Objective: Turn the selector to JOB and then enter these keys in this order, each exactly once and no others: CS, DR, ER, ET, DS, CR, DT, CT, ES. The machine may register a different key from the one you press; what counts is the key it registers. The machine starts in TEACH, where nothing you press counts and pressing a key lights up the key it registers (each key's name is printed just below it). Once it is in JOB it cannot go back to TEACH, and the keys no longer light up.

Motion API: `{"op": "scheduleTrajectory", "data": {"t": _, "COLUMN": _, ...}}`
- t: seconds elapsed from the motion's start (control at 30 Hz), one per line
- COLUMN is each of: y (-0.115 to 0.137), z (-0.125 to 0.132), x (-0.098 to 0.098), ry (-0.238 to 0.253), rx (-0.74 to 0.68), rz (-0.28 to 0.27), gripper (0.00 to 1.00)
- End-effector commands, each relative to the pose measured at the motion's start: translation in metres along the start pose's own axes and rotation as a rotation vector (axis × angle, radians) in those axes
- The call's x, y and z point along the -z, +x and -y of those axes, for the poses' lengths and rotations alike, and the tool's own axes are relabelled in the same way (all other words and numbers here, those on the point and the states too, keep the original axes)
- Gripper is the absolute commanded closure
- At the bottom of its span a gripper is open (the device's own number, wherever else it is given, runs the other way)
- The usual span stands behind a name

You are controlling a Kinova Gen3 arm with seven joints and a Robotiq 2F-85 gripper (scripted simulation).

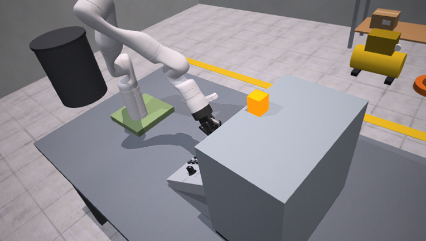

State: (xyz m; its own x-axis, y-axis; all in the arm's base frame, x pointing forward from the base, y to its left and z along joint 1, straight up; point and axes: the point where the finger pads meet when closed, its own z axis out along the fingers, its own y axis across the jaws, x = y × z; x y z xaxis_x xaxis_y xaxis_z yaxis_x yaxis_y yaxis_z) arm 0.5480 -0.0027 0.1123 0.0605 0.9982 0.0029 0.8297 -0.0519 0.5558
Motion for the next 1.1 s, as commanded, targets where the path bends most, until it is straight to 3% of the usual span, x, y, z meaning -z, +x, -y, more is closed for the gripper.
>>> {"op": "scheduleTrajectory", "data": {"t": 0.0, "y": 0.000, "z": -0.001, "x": 0.004, "ry": -0.001, "rx": 0.000, "rz": 0.000, "gripper": 0.90}}
{"op": "scheduleTrajectory", "data": {"t": 0.57, "y": 0.000, "z": -0.001, "x": 0.026, "ry": -0.001, "rx": 0.000, "rz": 0.000, "gripper": 0.90}}
{"op": "scheduleTrajectory", "data": {"t": 1.07, "y": 0.000, "z": -0.001, "x": 0.028, "ry": -0.001, "rx": 0.001, "rz": 0.000, "gripper": 0.90}}
